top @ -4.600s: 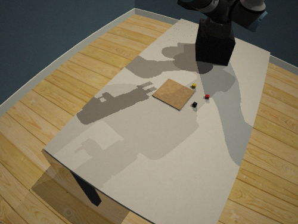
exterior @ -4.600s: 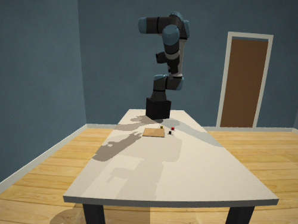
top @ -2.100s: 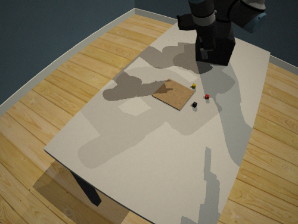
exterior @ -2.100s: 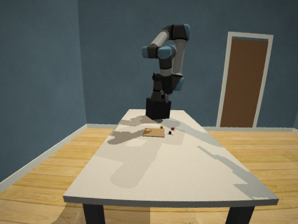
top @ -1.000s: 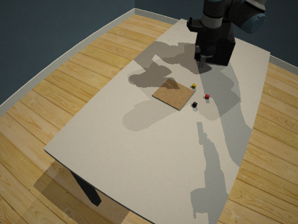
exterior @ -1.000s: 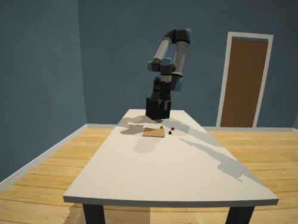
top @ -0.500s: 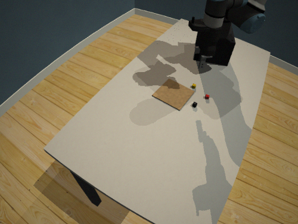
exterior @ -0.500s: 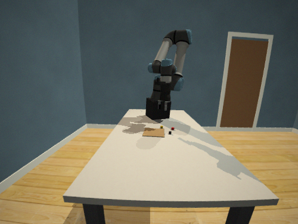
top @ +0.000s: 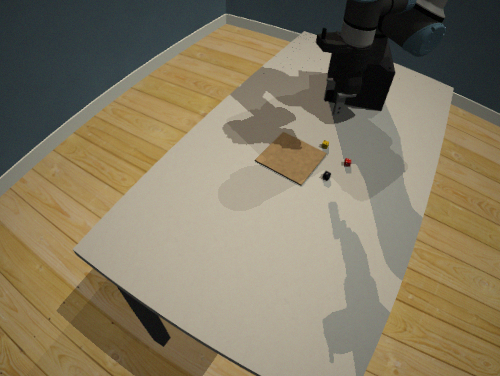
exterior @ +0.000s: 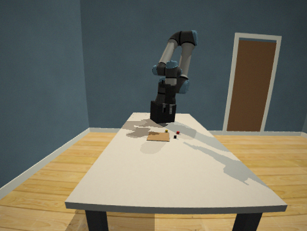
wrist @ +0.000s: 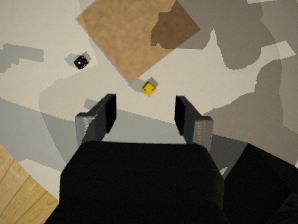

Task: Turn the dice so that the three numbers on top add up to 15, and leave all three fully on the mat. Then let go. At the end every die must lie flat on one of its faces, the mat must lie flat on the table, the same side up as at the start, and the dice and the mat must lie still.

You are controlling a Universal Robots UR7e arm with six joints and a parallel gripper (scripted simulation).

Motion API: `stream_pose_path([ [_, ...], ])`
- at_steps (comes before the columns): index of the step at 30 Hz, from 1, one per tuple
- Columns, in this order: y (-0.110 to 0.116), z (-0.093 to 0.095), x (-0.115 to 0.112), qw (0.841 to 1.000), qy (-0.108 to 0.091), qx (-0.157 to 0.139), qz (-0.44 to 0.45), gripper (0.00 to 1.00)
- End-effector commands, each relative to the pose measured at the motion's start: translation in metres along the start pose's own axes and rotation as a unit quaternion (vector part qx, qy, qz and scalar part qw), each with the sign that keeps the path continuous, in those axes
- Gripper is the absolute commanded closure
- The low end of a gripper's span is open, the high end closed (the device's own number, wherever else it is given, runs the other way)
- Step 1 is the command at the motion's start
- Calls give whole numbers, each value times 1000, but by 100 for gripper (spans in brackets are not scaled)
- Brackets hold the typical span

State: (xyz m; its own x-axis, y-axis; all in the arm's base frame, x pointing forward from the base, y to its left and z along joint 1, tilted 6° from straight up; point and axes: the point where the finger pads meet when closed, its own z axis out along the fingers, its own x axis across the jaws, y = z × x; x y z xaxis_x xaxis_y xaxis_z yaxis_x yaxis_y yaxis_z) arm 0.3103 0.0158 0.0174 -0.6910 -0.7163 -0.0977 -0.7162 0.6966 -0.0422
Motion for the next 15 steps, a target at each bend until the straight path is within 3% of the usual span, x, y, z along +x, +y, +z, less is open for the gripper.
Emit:
stream_pose_path([
  [1,1,1,1,1000,0,0,1,0],
  [15,1,12,1,1000,0,0,0,0],
])
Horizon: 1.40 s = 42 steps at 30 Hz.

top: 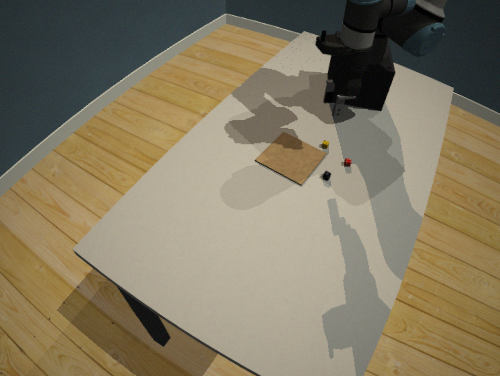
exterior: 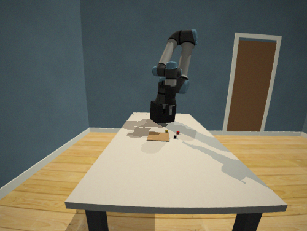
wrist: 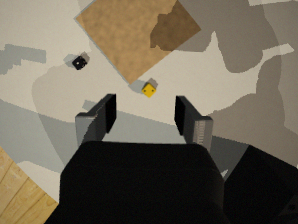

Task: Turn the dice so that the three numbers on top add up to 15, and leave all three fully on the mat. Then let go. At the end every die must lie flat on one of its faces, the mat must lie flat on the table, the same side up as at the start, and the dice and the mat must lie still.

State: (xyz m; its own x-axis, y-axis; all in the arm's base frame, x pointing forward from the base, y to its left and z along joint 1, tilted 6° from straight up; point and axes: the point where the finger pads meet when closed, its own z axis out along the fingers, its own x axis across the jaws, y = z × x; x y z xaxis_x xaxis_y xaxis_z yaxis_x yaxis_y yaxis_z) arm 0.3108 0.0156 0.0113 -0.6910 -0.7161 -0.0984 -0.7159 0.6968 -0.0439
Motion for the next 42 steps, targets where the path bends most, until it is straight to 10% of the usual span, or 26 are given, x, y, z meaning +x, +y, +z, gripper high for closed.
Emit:
stream_pose_path([
  [1,1,7,0,1000,0,-1,0,0],
  [42,1,84,1,1000,0,-1,0,0],
])
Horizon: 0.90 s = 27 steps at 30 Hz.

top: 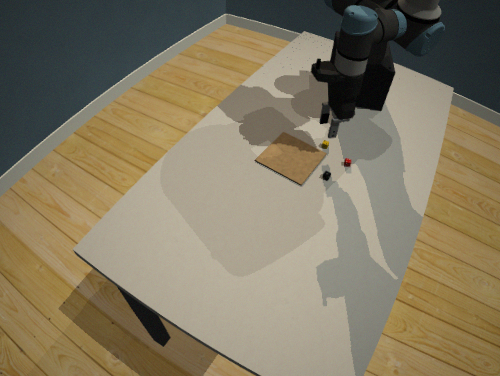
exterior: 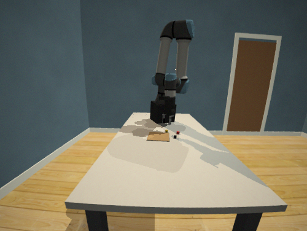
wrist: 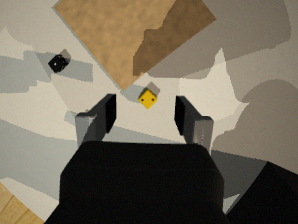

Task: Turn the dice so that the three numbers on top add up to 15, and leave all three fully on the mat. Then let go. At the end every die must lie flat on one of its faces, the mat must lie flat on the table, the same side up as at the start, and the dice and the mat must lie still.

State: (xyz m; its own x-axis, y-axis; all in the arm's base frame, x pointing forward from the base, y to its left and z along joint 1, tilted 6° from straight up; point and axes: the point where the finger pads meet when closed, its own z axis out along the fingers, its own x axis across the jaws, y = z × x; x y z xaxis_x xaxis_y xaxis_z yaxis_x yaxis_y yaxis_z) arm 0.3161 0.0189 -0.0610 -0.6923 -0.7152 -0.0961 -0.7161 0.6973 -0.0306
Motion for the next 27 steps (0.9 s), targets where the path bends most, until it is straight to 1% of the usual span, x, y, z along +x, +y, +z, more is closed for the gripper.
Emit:
stream_pose_path([
  [1,0,14,-1,1000,-1,6,0,0],
  [7,0,23,0,1000,-1,6,0,0],
  [16,-1,31,0,1000,-1,6,0,0],
  [27,-1,36,0,1000,-1,6,0,0],
])
